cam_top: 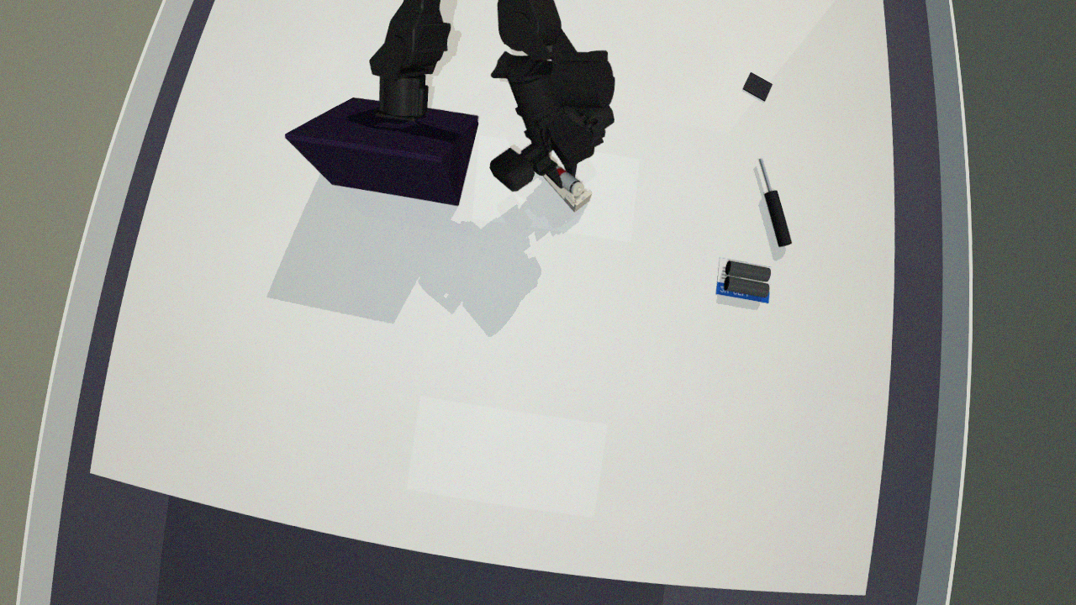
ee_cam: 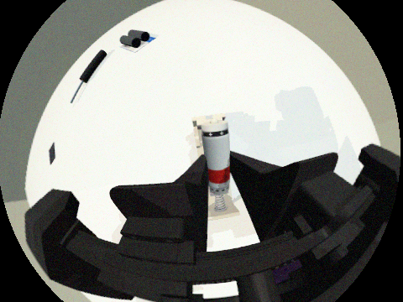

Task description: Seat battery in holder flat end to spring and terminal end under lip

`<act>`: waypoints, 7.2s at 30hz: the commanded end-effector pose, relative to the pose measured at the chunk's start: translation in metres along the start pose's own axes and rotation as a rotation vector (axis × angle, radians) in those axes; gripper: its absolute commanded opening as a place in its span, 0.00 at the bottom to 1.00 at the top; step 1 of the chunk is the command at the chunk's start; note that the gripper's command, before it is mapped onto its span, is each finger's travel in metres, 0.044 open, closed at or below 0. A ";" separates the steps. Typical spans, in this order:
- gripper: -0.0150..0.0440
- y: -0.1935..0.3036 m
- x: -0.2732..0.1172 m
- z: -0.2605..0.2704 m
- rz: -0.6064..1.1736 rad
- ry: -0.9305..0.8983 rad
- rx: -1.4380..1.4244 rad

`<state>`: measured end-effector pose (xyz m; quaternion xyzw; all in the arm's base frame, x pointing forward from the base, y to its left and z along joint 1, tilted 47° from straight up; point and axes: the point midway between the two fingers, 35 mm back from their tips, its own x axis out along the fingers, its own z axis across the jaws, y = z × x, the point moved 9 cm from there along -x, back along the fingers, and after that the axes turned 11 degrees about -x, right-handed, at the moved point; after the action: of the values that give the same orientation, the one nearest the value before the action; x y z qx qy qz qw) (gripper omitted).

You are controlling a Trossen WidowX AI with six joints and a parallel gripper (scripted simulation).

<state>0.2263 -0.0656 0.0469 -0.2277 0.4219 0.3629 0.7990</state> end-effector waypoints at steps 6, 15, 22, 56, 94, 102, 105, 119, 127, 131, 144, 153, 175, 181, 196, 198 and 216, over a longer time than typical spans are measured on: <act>0.37 0.007 -0.004 0.003 -0.004 0.001 0.002; 0.37 0.013 -0.007 0.004 -0.004 0.007 0.003; 0.37 0.015 -0.008 0.005 0.003 0.010 0.002; 0.37 -0.008 0.002 0.005 0.206 0.014 -0.021; 0.37 -0.032 0.015 0.004 0.421 -0.003 -0.037; 0.37 -0.036 0.018 0.004 0.466 -0.009 -0.038; 0.37 -0.038 0.019 0.004 0.483 -0.011 -0.039; 0.37 -0.045 0.023 0.004 0.558 -0.020 -0.041; 0.37 -0.046 0.024 0.005 0.578 -0.017 -0.043; 0.37 -0.046 0.024 0.005 0.579 -0.016 -0.043; 0.37 -0.054 0.028 0.004 0.576 -0.015 -0.043; 0.37 -0.060 0.031 0.003 0.569 -0.014 -0.045; 0.55 -0.062 0.027 0.003 0.566 -0.013 -0.045; 0.55 -0.067 0.017 0.002 0.564 -0.013 -0.045; 1.00 -0.101 -0.043 -0.009 0.564 -0.009 -0.044; 1.00 -0.101 -0.044 -0.010 0.564 -0.009 -0.044; 1.00 -0.101 -0.044 -0.010 0.564 -0.009 -0.044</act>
<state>0.2833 -0.1528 0.0829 -0.1130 0.4577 0.5801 0.6642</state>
